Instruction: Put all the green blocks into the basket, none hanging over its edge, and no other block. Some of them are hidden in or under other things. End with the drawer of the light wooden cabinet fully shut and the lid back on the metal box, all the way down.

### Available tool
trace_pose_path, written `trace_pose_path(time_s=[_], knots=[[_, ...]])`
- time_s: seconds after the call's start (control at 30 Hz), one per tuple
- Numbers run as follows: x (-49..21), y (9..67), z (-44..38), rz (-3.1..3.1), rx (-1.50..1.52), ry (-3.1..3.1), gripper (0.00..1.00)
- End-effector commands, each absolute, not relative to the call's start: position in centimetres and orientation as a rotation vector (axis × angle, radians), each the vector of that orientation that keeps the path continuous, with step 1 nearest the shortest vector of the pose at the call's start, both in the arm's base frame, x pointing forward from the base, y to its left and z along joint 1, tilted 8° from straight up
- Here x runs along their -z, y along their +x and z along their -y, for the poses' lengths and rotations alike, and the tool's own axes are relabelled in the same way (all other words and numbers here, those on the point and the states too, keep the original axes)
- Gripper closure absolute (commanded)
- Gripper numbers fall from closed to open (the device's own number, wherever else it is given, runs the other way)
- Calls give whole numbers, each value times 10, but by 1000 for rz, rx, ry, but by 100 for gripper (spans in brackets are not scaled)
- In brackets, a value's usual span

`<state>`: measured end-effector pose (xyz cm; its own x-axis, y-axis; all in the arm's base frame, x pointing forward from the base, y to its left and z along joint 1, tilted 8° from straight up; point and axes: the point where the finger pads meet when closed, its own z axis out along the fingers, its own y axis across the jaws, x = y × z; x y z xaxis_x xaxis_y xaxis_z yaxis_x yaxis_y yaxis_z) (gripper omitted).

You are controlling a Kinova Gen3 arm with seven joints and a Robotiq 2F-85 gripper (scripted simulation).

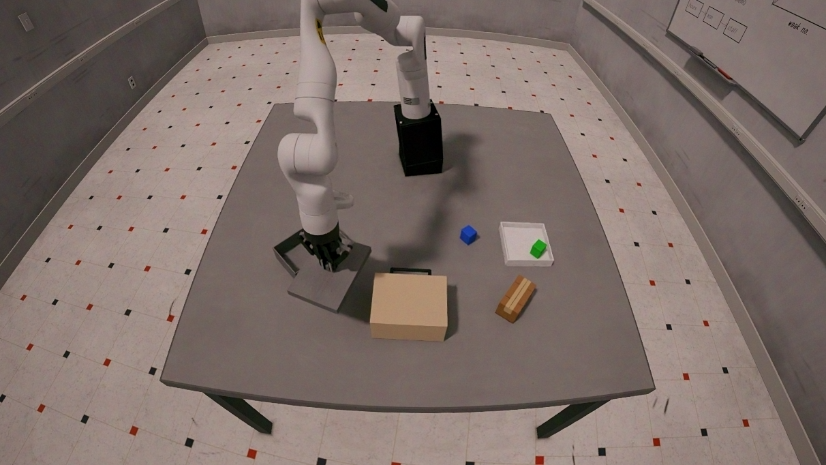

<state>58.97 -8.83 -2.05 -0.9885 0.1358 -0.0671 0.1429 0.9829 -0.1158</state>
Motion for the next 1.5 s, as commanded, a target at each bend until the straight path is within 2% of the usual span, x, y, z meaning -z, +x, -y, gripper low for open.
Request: trace_pose_path(time_s=[0.0, 1.47], knots=[[26, 591, 89, -3067, 186, 216, 90], [108, 596, 99, -3067, 186, 216, 90]])
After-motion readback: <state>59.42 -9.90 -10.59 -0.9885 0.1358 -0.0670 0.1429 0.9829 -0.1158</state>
